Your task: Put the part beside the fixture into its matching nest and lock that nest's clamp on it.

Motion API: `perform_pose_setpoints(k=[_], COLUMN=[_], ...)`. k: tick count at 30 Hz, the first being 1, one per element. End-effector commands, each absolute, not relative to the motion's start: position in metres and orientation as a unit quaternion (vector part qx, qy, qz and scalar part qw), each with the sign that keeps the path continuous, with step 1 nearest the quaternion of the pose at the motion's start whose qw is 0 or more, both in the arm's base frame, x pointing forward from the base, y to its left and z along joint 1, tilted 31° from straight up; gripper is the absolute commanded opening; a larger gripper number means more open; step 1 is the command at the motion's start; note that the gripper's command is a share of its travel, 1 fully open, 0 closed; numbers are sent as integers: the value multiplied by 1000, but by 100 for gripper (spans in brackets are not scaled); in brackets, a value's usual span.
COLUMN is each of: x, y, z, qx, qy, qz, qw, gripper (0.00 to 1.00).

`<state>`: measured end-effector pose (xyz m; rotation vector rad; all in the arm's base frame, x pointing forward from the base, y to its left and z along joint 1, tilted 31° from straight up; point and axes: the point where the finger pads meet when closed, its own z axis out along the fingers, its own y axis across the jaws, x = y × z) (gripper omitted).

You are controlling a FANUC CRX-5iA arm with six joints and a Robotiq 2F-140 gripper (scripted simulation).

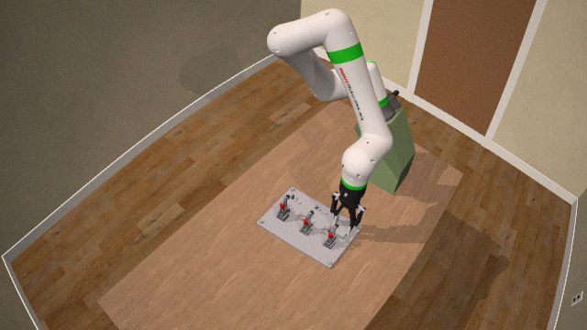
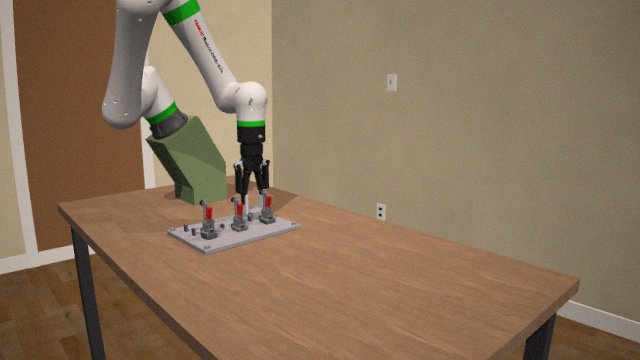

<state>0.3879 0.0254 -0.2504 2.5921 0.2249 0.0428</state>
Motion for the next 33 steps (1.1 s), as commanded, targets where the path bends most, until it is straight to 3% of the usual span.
perform_pose_setpoints(k=[1,33], x=[388,390], y=[26,22], z=[-250,-254], qx=[960,960], qy=[83,83], qz=[16,16], qw=[266,266], gripper=[0,0])
